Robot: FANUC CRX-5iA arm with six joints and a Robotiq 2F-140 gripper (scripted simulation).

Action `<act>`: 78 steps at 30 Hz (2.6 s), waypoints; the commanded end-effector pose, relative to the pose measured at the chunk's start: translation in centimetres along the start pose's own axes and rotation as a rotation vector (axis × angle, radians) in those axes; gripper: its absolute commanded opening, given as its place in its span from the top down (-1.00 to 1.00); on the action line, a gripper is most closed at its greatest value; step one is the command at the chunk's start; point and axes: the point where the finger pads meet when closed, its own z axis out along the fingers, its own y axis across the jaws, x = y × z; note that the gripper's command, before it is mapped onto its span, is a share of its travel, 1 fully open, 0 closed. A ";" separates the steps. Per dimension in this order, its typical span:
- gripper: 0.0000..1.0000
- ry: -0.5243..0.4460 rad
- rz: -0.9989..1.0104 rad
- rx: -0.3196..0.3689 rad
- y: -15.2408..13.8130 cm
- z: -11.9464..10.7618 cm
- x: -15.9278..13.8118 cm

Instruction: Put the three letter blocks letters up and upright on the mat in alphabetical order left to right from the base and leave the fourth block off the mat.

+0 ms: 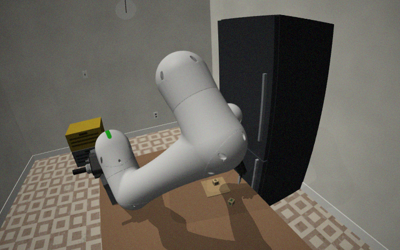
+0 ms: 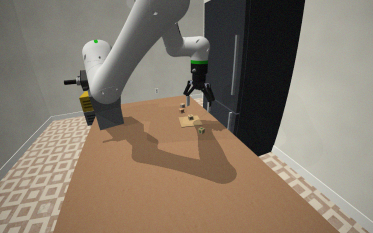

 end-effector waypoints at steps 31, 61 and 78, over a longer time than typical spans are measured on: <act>-1.00 0.008 0.898 -0.012 3.2 0.7 -2.5; -1.00 0.015 1.624 -0.016 5.7 1.2 -4.7; 0.20 0.015 1.661 -0.016 5.8 1.2 -4.8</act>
